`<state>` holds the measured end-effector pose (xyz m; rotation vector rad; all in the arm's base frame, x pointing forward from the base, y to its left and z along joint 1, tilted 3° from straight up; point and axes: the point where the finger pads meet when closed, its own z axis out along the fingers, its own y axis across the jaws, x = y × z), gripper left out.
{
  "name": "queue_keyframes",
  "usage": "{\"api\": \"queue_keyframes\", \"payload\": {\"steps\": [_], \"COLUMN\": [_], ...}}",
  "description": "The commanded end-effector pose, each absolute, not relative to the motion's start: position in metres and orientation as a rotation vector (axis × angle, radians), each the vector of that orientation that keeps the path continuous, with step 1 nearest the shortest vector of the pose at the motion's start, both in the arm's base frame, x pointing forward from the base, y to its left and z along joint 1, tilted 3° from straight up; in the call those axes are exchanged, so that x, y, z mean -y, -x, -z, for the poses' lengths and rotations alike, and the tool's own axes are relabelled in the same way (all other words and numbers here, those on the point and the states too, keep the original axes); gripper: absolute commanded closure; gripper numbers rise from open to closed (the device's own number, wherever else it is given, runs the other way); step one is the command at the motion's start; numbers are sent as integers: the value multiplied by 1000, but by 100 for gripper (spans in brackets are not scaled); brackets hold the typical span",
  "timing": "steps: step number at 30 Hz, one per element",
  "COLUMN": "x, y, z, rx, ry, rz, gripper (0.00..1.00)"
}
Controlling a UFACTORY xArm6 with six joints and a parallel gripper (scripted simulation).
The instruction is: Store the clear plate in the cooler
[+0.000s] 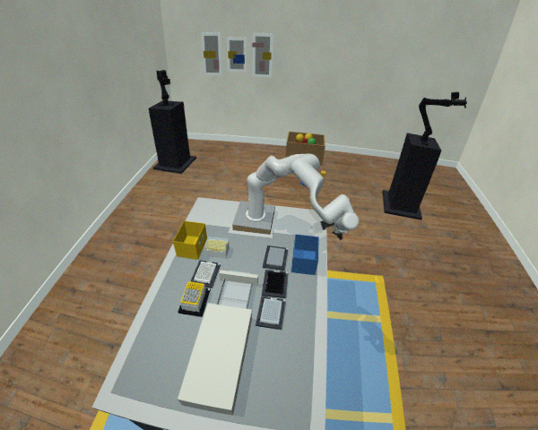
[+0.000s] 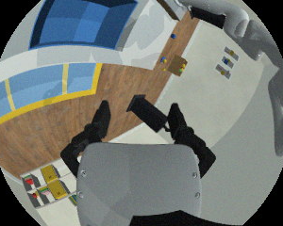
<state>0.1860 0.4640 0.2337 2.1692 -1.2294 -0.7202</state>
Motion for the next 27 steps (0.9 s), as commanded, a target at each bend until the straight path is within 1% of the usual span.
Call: {"api": "queue_keyframes", "payload": {"steps": [1, 17, 27], "x": [-465, -465, -444], "y": [-186, -186, -225], "z": [-236, -236, -237], "rx": [1230, 1230, 1194], "ry": [-2174, -2174, -2316], "rz": [721, 721, 763], "gripper": [0, 0, 0]}}
